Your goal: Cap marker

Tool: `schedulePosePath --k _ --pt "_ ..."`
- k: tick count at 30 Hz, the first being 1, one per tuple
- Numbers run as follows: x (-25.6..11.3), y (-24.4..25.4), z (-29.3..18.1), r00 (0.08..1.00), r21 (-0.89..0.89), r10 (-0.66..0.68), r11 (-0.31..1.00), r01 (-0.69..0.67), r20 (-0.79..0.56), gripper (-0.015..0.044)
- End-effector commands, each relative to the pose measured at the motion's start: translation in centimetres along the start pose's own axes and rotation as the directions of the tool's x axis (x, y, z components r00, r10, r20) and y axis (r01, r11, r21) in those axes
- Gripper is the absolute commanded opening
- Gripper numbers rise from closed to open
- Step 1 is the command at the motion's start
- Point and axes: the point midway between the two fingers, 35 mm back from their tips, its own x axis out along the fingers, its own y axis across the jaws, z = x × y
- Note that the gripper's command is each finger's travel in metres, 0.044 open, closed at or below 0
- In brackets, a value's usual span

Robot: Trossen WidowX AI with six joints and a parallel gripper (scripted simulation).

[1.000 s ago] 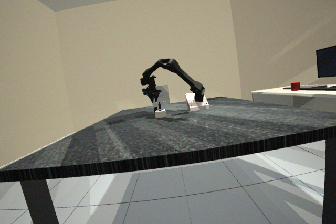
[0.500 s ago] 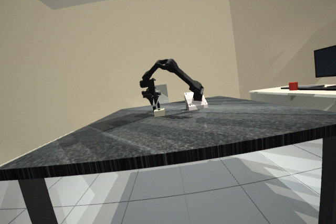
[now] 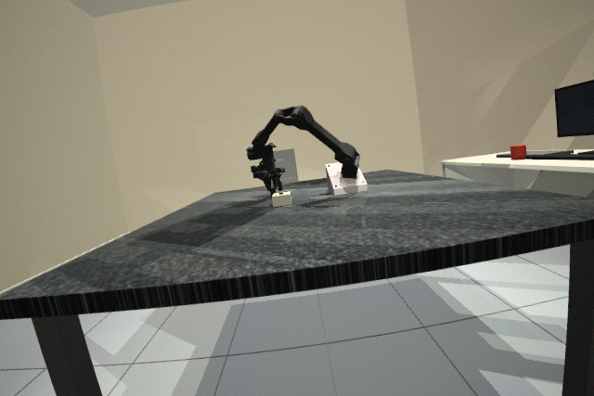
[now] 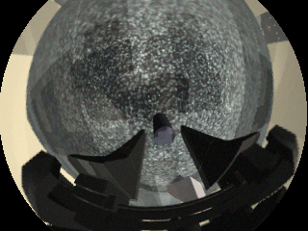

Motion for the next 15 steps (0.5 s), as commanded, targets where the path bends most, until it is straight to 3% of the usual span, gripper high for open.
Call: schedulePosePath --k 1,14,15 --pt "0.8 0.0 -0.1 1.000 0.005 0.005 1.000 -0.005 -0.002 0.0236" --pt "2.6 0.0 -0.2 1.000 0.005 0.006 1.000 -0.006 -0.003 0.0236" --pt "2.6 0.0 -0.1 1.000 0.005 0.006 1.000 -0.006 -0.003 0.0210"
